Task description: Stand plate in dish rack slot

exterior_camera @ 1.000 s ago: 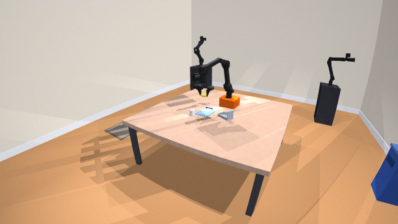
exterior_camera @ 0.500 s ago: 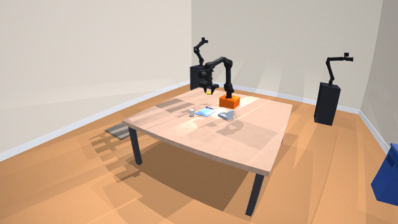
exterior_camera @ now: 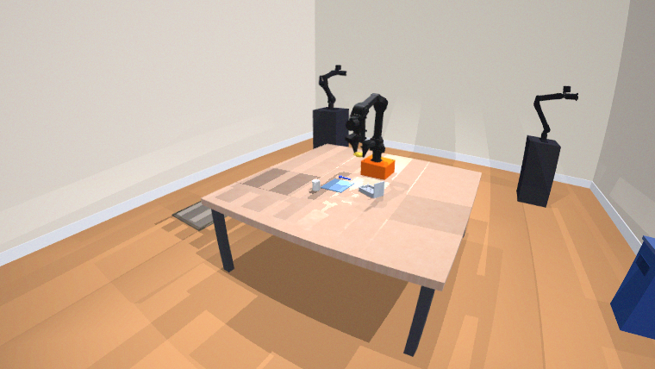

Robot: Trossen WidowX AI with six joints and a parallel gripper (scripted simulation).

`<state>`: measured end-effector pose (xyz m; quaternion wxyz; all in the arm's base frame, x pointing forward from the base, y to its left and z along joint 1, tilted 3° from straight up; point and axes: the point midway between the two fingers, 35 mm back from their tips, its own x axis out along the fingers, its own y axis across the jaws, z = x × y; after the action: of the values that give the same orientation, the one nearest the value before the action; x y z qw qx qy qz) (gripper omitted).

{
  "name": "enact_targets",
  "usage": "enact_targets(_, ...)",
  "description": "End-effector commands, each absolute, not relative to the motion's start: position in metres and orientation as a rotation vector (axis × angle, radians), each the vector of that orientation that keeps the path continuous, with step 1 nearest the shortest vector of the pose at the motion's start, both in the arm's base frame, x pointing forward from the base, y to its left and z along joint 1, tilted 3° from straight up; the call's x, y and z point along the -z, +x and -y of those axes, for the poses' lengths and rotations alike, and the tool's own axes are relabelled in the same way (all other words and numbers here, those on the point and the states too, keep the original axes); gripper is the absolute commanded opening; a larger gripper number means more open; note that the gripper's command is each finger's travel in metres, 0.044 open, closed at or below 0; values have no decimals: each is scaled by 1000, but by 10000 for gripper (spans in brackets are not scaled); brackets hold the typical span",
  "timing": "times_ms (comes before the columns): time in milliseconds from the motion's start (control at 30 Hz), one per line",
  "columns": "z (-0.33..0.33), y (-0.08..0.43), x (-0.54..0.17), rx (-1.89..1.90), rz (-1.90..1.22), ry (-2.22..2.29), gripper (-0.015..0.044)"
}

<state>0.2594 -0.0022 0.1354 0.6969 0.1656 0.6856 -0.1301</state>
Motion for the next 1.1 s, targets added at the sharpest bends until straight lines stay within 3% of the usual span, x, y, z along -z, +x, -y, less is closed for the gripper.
enact_targets(0, -1, 260, -132, 286, -1522, 391, 0)
enact_targets(1067, -23, 348, -29, -472, -1069, 457, 0)
